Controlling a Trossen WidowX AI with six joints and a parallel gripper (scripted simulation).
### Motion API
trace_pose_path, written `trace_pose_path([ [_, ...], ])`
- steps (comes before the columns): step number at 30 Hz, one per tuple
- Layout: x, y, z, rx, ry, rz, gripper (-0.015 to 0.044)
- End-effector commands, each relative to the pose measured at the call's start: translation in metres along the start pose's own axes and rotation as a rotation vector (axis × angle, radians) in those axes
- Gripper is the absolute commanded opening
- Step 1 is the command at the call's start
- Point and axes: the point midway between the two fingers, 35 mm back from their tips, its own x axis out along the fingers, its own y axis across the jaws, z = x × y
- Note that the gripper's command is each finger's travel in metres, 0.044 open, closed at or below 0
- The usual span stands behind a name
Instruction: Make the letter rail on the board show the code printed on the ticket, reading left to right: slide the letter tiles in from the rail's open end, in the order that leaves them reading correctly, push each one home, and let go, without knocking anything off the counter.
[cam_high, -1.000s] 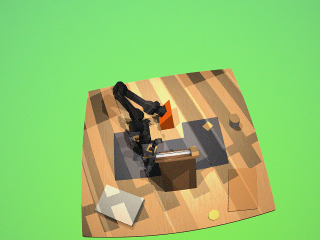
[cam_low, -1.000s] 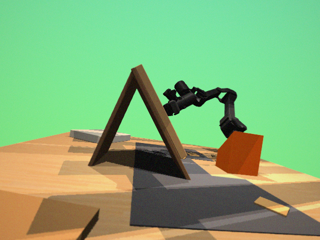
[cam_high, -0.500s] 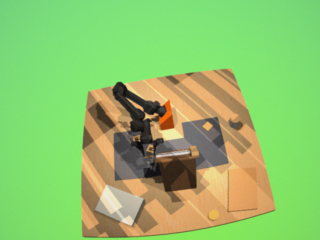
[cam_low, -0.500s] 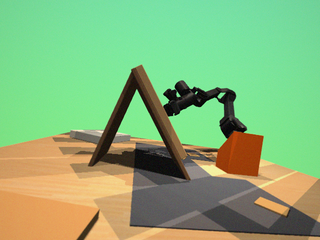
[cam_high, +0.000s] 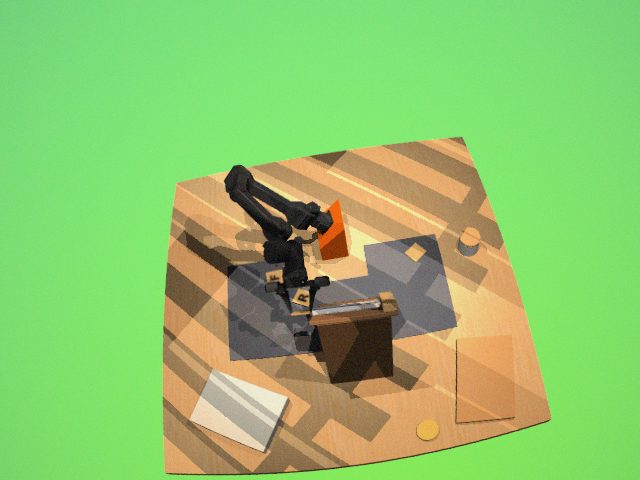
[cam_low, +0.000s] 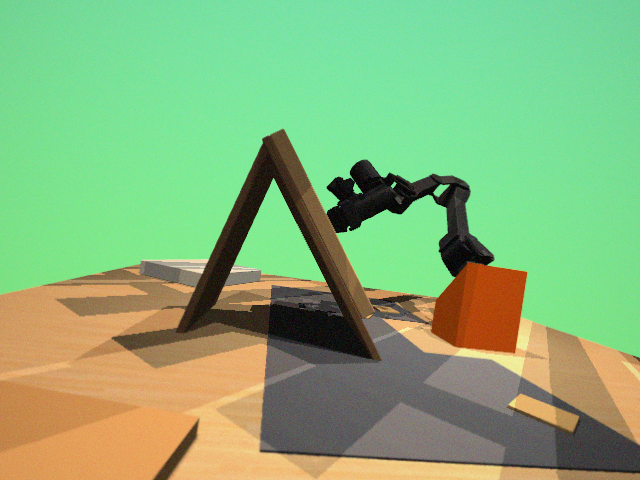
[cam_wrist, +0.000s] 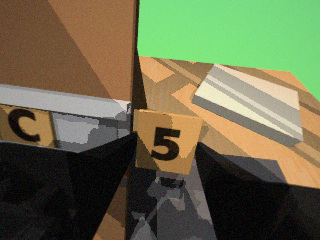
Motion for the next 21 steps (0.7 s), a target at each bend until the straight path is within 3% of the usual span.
trace_pose_path([
  [1,0.0,0.003,-0.002,0.002,0.005,-0.001,0.0],
  [21,0.0,0.013,-0.002,0.002,0.005,0.0,0.0],
])
